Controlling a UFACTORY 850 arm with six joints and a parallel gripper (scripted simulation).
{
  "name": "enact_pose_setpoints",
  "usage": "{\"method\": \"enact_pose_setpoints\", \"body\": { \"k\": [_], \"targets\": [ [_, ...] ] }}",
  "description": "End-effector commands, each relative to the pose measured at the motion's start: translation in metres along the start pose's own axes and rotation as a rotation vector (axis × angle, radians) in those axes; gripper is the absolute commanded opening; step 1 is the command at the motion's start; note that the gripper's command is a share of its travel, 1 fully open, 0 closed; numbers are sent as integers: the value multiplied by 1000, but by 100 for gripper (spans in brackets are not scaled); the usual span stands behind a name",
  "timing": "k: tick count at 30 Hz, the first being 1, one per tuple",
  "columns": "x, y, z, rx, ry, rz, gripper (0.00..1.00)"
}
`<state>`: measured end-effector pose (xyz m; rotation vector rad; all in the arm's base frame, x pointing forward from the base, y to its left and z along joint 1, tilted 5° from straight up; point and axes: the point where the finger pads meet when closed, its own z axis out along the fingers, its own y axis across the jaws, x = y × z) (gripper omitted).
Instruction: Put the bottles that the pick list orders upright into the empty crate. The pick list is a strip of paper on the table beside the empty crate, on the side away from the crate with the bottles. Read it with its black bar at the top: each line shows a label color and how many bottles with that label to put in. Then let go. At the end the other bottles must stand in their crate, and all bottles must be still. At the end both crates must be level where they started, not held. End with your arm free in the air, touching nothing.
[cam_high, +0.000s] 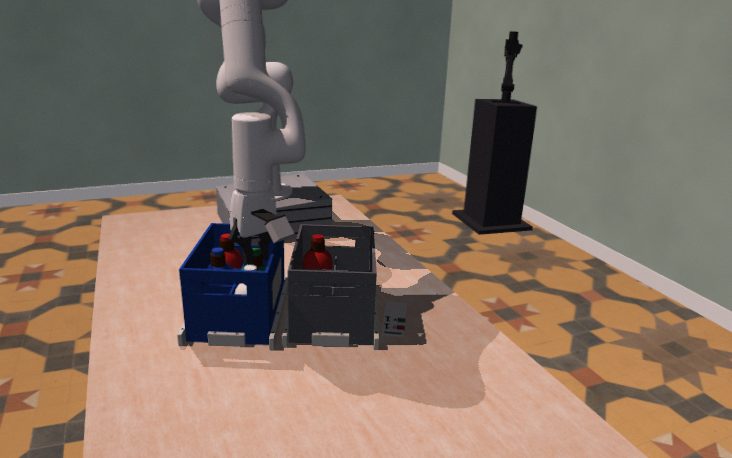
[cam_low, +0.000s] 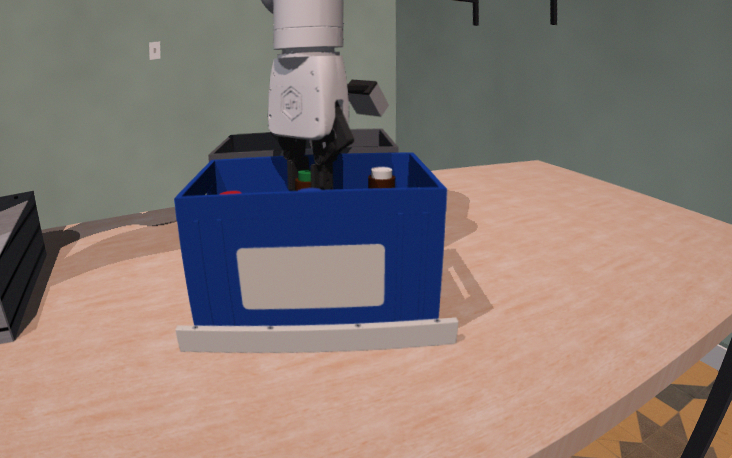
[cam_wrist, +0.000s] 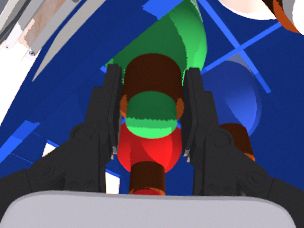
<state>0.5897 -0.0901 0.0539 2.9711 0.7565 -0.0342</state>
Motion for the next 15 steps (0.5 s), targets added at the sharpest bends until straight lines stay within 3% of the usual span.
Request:
{"method": "enact_pose_setpoints", "body": {
  "k": [1,15],
  "targets": [
    [1,1,-1,-1,2,0,0],
    [1,1,-21,-1,2,0,0]
  ]
}}
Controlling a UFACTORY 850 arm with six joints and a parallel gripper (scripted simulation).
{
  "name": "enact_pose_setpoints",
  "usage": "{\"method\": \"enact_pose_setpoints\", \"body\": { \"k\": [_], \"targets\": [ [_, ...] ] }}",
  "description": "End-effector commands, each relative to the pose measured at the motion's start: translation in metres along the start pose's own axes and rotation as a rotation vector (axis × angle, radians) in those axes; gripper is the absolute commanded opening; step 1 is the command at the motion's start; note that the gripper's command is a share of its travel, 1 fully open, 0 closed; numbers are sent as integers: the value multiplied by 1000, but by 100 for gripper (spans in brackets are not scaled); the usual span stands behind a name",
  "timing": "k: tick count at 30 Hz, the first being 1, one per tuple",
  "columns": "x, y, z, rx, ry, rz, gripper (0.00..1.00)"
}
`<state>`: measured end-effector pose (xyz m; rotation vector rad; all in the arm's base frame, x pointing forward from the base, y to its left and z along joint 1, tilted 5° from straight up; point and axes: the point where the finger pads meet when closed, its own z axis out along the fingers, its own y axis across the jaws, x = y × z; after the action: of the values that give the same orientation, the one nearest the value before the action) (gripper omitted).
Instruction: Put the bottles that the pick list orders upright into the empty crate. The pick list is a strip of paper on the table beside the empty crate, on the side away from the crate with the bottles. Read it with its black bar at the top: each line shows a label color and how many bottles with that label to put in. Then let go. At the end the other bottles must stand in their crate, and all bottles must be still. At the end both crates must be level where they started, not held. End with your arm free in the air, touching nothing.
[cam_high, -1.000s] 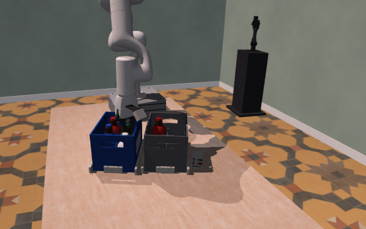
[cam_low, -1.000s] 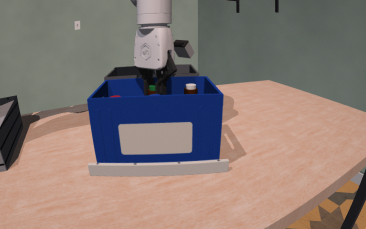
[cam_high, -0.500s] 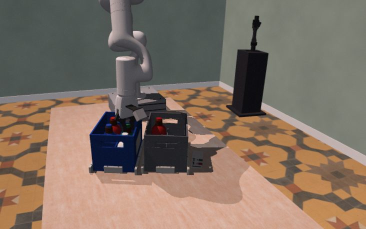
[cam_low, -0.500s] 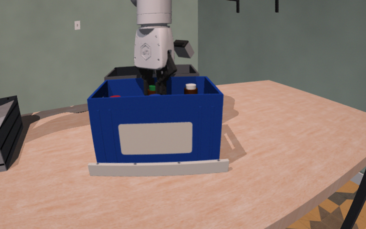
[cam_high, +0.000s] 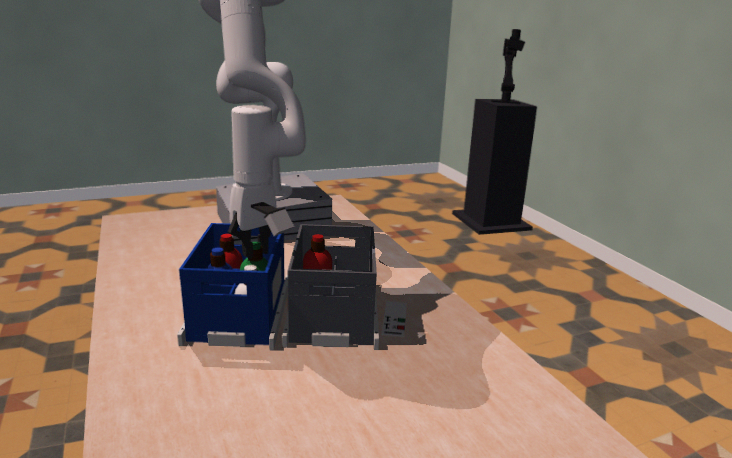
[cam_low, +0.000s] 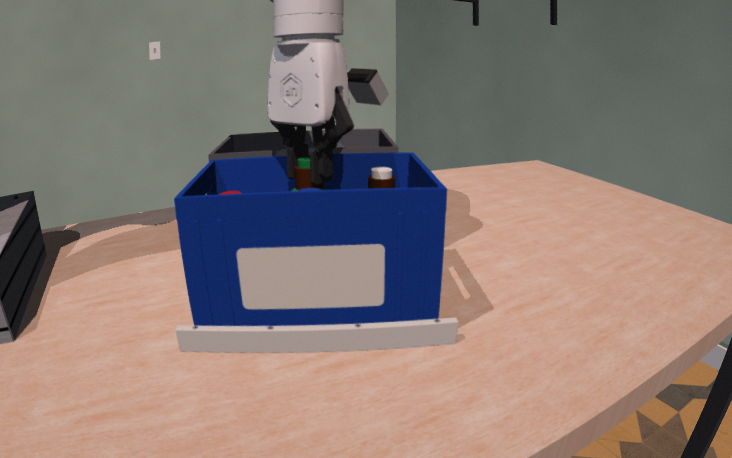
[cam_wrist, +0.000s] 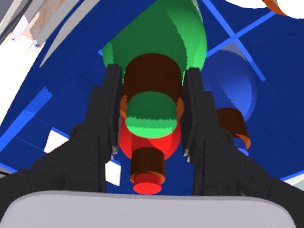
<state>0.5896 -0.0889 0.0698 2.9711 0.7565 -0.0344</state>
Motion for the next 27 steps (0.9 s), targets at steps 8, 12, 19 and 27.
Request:
{"method": "enact_pose_setpoints", "body": {
  "k": [8,12,19,27],
  "targets": [
    [1,1,-19,-1,2,0,0],
    [1,1,-25,-1,2,0,0],
    [1,1,-33,-1,2,0,0],
    [1,1,-47,-1,2,0,0]
  ]
}}
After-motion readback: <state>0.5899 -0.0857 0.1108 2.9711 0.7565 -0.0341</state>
